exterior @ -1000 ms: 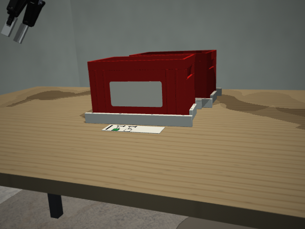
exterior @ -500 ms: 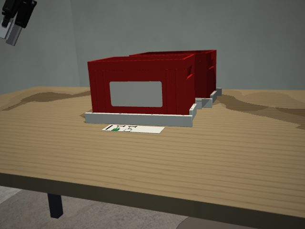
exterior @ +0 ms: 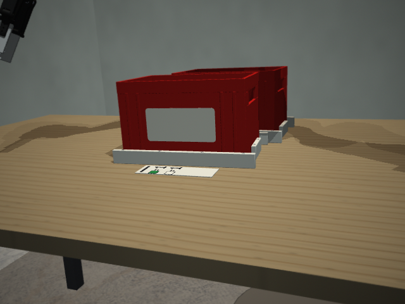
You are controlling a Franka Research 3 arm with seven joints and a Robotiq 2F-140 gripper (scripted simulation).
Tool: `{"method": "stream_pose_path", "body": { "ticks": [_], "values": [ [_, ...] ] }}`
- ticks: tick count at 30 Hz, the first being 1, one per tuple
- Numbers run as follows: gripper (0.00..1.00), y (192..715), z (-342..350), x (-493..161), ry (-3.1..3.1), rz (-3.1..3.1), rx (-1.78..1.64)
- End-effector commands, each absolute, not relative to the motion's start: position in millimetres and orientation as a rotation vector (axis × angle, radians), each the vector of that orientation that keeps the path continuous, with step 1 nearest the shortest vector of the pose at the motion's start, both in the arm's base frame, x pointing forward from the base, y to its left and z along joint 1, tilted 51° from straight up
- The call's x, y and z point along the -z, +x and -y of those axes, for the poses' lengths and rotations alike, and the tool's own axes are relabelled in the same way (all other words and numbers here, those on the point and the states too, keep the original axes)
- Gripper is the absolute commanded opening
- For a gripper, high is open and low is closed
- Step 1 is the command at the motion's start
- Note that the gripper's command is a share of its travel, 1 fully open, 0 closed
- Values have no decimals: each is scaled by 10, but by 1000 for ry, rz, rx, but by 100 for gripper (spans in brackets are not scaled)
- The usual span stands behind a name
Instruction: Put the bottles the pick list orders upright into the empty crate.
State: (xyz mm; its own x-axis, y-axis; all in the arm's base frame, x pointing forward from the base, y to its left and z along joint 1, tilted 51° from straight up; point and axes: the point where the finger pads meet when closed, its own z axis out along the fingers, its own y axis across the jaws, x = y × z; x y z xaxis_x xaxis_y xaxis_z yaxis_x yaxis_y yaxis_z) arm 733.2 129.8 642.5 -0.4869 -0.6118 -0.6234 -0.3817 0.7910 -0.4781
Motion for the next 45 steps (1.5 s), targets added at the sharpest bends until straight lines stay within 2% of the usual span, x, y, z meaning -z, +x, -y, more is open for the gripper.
{"method": "stream_pose_path", "body": {
  "ticks": [1,45],
  "values": [
    [38,7288,-1406,-6258,-853,-2135,394],
    [38,6709,-2521,-4959,-1656,-2017,570]
  ]
}}
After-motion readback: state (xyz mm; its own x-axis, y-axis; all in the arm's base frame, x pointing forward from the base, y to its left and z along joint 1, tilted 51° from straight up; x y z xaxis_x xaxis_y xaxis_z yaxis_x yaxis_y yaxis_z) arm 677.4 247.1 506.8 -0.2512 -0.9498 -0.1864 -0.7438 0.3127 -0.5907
